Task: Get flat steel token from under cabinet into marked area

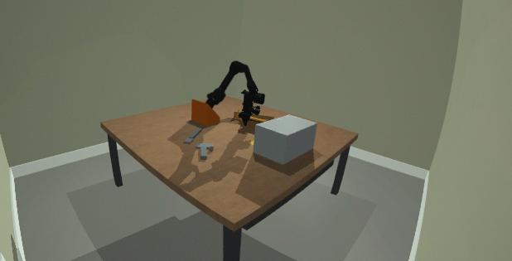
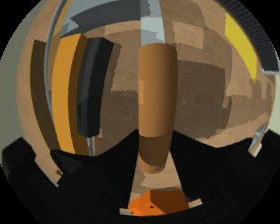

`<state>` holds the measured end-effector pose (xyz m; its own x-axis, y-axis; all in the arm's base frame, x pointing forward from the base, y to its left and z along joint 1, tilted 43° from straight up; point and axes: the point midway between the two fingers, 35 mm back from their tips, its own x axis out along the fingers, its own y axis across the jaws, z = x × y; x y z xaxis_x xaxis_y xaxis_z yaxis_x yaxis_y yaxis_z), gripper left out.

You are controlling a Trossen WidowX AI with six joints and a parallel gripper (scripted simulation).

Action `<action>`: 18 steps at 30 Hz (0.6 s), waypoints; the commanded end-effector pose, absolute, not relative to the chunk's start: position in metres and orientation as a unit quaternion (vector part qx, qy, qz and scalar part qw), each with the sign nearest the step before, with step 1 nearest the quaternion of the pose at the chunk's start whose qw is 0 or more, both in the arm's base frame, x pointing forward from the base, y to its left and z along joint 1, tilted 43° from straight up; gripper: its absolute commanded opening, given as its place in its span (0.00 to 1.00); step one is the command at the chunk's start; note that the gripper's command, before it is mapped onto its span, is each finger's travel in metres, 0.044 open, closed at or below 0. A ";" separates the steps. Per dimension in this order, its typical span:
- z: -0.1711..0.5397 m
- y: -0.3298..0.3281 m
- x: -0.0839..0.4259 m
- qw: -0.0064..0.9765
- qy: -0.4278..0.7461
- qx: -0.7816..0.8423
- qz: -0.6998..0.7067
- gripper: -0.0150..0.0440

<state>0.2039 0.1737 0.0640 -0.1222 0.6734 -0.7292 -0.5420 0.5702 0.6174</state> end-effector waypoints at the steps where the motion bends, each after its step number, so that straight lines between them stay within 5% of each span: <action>1: 0.066 0.175 0.204 0.660 0.597 0.064 0.452 0.25; 18: 0.071 0.179 0.204 0.655 0.622 0.103 0.418 0.25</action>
